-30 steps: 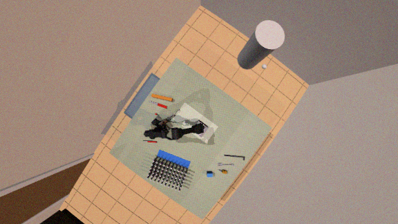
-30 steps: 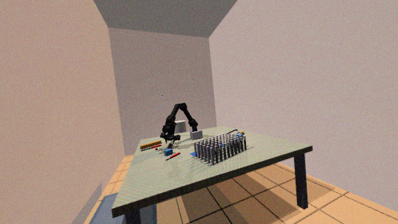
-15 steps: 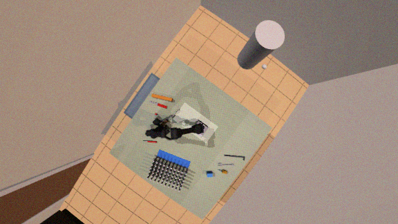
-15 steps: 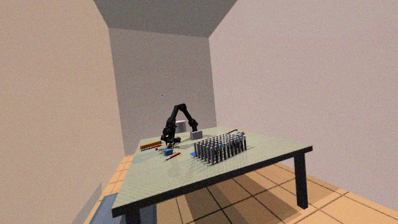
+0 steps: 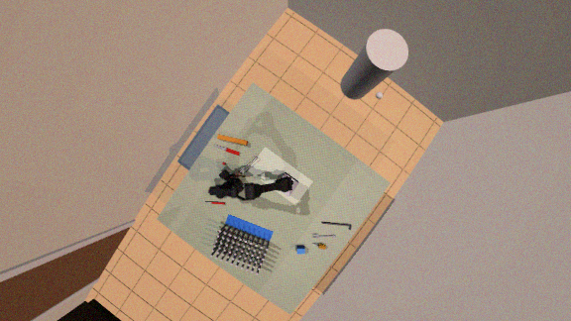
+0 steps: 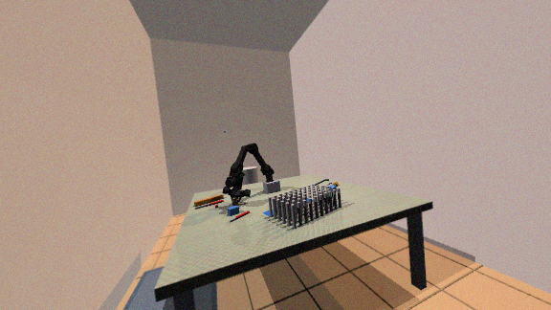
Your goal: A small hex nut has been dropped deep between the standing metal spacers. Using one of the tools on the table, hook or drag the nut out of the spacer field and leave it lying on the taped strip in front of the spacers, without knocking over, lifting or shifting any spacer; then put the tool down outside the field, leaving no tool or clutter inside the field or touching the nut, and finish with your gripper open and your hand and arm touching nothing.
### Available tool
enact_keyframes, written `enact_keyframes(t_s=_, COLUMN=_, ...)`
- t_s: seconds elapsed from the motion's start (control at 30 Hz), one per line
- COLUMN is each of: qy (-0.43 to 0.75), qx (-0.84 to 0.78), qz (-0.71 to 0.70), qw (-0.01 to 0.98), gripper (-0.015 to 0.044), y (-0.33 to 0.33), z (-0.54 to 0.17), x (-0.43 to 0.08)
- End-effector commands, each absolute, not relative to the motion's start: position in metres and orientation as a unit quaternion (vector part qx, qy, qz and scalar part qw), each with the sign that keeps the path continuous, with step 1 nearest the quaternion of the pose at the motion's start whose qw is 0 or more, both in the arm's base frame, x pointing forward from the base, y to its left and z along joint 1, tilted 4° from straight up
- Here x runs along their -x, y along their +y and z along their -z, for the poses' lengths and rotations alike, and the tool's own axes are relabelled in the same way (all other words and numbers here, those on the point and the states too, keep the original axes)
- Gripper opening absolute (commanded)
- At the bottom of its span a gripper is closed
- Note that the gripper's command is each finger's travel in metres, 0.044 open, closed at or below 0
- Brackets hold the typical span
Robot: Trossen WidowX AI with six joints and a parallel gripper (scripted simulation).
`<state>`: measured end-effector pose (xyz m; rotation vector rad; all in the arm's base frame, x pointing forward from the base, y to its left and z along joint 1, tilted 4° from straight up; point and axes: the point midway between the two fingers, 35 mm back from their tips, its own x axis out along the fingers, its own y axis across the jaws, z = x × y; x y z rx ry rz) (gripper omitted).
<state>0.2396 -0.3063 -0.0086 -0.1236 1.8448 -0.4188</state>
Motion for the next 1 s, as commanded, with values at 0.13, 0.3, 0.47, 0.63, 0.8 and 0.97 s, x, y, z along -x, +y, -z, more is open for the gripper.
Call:
enact_keyframes(t_s=0.13, qy=0.785, qx=0.056, qz=0.184, qw=0.588, gripper=0.0, y=-0.31, z=-0.045, x=-0.248)
enact_keyframes(t_s=0.3, qy=0.785, qx=0.056, qz=0.184, qw=0.588, gripper=0.0, y=-0.308, z=-0.081, x=-0.249)
enact_keyframes(t_s=0.47, qy=0.785, qx=0.055, qz=0.185, qw=0.588, gripper=0.0, y=-0.302, z=-0.117, x=-0.246)
enact_keyframes(t_s=0.63, qy=0.785, qx=0.054, qz=0.185, qw=0.588, gripper=0.0, y=-0.295, z=-0.151, x=-0.241)
enact_keyframes(t_s=0.8, qy=0.785, qx=0.053, qz=0.186, qw=0.589, gripper=0.0, y=-0.293, z=-0.156, x=-0.24)
enact_keyframes(t_s=0.97, qy=0.763, qx=0.005, qz=0.229, qw=0.605, gripper=0.0, y=-0.282, z=-0.155, x=-0.246)
